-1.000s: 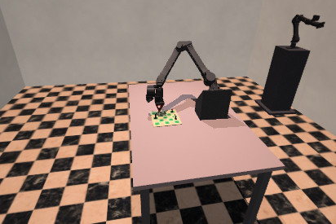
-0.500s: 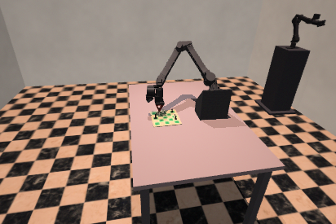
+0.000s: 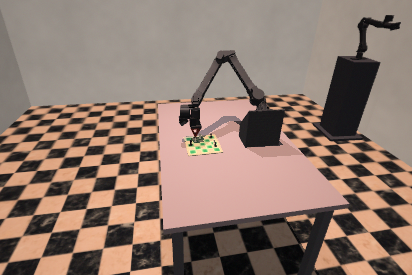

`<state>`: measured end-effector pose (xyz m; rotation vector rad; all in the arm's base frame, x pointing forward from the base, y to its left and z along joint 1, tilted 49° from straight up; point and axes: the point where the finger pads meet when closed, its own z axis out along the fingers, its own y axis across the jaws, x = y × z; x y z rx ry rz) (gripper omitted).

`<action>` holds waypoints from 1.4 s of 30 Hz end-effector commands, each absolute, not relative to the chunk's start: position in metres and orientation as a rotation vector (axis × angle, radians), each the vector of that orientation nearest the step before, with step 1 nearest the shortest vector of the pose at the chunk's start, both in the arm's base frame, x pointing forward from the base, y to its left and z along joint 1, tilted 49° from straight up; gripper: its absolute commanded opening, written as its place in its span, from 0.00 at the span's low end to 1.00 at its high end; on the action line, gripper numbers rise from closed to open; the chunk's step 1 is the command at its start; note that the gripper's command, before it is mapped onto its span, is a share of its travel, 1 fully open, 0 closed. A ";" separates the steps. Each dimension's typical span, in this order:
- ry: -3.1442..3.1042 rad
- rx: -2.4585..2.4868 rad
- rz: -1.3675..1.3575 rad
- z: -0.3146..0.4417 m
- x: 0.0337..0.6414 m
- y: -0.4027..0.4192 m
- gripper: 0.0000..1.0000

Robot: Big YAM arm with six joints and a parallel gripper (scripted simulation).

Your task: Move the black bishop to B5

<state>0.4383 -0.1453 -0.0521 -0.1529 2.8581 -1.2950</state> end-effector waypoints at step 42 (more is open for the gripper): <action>2.850 -0.163 -1.288 -0.049 0.451 -0.144 0.00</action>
